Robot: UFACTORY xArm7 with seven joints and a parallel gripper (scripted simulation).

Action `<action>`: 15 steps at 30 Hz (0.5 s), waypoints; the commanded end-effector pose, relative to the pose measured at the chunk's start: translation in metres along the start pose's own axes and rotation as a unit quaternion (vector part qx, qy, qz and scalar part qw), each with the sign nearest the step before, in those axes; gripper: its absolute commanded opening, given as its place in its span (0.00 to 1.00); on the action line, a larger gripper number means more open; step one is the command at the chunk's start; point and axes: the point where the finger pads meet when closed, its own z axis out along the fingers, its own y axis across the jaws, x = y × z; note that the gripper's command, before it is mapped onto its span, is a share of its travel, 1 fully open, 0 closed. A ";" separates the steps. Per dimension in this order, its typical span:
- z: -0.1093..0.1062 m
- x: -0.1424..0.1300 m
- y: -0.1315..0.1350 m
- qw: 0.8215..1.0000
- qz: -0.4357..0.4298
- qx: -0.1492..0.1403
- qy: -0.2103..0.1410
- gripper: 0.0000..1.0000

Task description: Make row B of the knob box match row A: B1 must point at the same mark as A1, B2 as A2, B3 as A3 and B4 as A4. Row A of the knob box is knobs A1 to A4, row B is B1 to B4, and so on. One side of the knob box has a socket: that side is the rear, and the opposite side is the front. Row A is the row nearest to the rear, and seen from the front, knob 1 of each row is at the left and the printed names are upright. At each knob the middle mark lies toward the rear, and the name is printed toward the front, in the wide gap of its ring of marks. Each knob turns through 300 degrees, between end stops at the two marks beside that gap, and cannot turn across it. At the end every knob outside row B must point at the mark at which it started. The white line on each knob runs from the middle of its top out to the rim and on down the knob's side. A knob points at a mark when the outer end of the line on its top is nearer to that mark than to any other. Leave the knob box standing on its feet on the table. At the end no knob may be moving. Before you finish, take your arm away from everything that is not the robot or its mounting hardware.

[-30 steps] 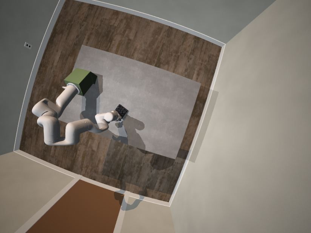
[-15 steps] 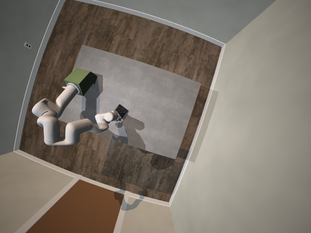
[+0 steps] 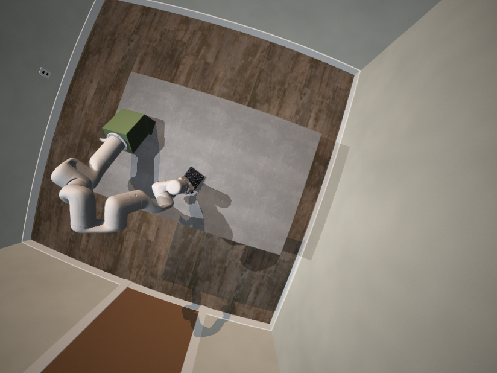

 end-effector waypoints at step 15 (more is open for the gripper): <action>-0.001 -0.001 -0.001 0.997 0.074 0.001 -0.002 0.08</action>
